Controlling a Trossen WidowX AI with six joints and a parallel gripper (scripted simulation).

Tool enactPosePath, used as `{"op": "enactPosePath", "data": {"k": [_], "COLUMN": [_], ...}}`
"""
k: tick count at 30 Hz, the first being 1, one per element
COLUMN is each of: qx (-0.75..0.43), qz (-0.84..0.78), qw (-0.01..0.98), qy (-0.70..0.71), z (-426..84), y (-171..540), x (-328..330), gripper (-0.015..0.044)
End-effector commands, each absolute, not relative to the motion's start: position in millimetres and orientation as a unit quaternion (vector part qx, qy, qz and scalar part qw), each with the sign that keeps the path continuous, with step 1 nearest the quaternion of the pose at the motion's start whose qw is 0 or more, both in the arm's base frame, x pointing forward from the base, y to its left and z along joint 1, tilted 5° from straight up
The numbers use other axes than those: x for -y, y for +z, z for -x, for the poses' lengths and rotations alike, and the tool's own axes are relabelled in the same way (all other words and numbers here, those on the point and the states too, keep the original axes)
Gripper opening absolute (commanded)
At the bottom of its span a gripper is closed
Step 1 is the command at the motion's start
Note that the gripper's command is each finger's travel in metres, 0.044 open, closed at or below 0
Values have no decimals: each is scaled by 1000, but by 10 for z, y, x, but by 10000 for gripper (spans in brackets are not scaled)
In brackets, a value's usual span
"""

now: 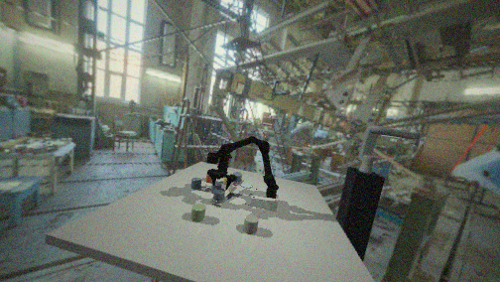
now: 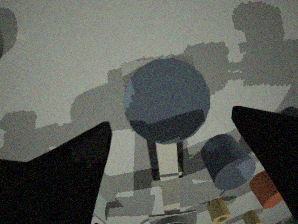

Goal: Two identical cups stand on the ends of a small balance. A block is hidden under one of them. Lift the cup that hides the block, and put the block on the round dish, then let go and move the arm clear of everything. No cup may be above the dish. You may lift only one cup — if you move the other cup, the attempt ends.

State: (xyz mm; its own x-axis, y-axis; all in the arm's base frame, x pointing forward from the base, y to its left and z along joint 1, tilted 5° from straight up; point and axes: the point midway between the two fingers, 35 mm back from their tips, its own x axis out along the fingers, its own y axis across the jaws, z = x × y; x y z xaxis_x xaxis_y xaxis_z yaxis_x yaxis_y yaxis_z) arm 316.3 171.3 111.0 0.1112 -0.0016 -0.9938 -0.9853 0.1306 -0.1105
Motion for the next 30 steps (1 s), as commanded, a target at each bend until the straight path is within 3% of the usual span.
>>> {"op": "enactPosePath", "data": {"k": [1,30], "qx": [-501,-501], "qz": [492,492], "qw": [559,559], "qy": [441,441], "z": [-3165,-3219], "y": [1054,588], "x": [-1715,-1716], "gripper": [440,440]}}
